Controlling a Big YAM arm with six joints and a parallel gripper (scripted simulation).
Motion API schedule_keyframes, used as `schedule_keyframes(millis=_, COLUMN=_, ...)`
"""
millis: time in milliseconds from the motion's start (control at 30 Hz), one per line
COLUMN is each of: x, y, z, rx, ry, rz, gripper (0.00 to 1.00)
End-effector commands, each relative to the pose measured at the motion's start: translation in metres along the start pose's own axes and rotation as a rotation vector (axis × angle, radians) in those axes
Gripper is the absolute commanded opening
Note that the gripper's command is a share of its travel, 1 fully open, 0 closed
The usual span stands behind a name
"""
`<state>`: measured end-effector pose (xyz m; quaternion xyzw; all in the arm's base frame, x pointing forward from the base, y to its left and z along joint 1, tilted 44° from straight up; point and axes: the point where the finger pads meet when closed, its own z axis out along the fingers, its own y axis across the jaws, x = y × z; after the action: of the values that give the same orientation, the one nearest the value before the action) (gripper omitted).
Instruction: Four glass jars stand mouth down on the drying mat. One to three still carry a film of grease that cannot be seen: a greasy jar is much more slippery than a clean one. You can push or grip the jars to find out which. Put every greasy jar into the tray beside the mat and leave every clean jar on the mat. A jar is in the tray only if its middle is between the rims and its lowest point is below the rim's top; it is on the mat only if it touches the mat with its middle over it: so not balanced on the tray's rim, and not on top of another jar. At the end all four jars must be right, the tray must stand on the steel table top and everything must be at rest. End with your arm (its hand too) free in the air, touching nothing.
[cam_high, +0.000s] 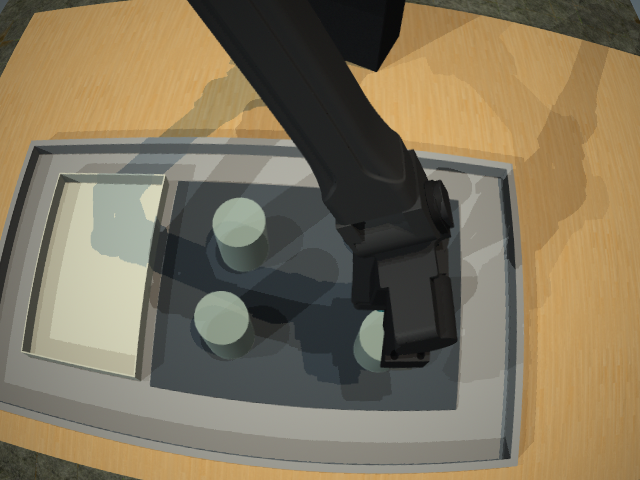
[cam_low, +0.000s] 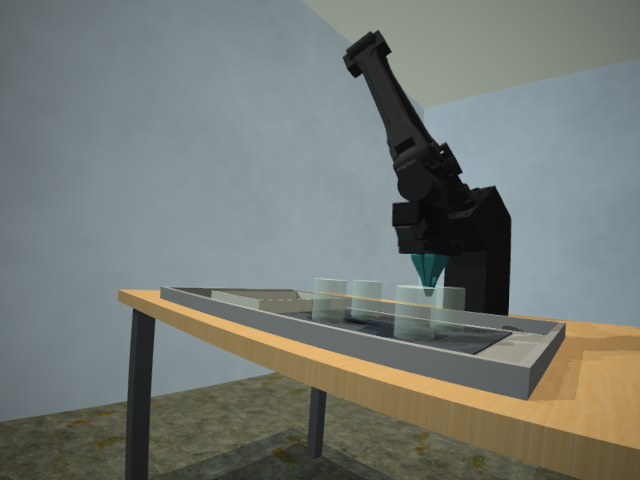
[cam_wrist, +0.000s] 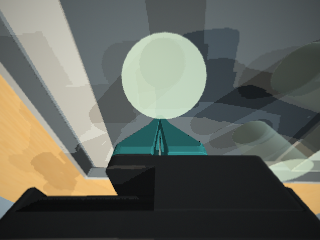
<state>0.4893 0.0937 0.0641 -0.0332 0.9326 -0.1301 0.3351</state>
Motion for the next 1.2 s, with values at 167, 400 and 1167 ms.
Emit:
schedule_keyframes(millis=167, x=-0.0225, y=-0.0073, z=0.0066, rx=0.010, ry=-0.022, rz=0.019, gripper=0.00)
schedule_keyframes(millis=400, x=-0.0234, y=-0.0073, z=0.0065, rx=0.010, ry=-0.022, rz=0.019, gripper=0.00)
schedule_keyframes(millis=1167, x=-0.0260, y=-0.0073, z=0.0065, rx=0.010, ry=-0.022, rz=0.019, gripper=0.00)
